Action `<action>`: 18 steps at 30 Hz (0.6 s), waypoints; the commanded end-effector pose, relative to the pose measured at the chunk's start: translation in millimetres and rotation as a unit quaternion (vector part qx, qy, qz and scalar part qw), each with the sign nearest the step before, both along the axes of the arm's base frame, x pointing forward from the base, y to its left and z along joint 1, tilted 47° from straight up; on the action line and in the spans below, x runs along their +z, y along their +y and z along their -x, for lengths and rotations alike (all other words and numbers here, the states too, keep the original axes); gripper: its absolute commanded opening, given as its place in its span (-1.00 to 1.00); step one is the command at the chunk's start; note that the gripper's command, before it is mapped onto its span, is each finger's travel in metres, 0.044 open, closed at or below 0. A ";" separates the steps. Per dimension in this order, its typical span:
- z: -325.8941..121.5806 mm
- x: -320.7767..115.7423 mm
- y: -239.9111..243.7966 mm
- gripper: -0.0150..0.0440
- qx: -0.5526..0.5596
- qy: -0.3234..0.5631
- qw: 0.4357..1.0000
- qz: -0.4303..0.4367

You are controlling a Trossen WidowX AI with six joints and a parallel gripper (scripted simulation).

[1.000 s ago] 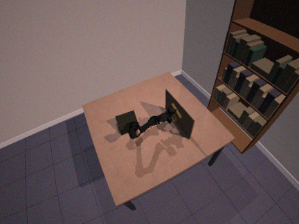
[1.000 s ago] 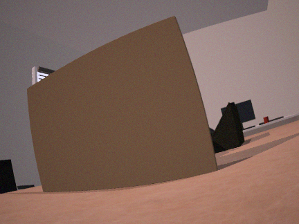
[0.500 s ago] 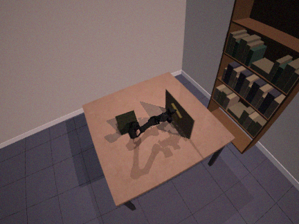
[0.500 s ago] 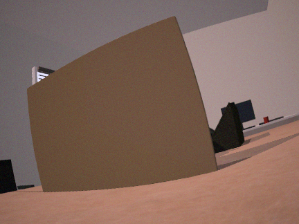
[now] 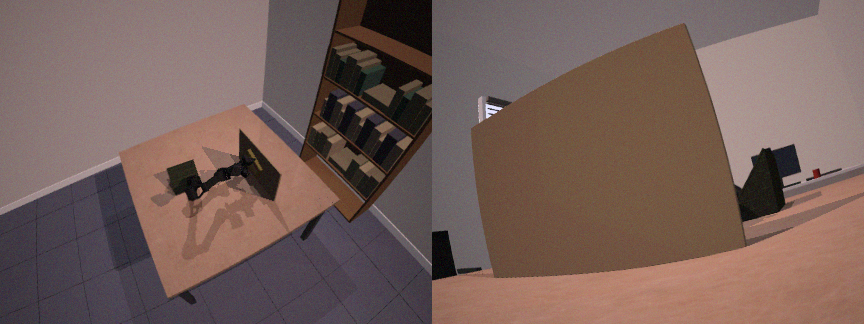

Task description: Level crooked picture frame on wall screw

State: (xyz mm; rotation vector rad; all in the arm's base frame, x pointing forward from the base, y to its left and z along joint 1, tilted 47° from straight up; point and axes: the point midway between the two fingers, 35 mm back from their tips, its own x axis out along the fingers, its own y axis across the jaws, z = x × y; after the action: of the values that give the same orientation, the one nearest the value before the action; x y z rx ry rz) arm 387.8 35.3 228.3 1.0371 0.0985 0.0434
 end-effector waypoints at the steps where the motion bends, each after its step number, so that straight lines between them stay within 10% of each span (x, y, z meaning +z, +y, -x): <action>1: 0.2 0.7 1.6 -0.49 0.002 -0.002 1.000 0.001; 18: 0.6 -0.6 5.3 -0.49 0.002 -0.002 1.000 0.001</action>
State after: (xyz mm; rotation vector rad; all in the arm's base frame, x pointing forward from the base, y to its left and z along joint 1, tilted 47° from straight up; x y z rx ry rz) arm 387.6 37.5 226.9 1.0363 0.0981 0.0409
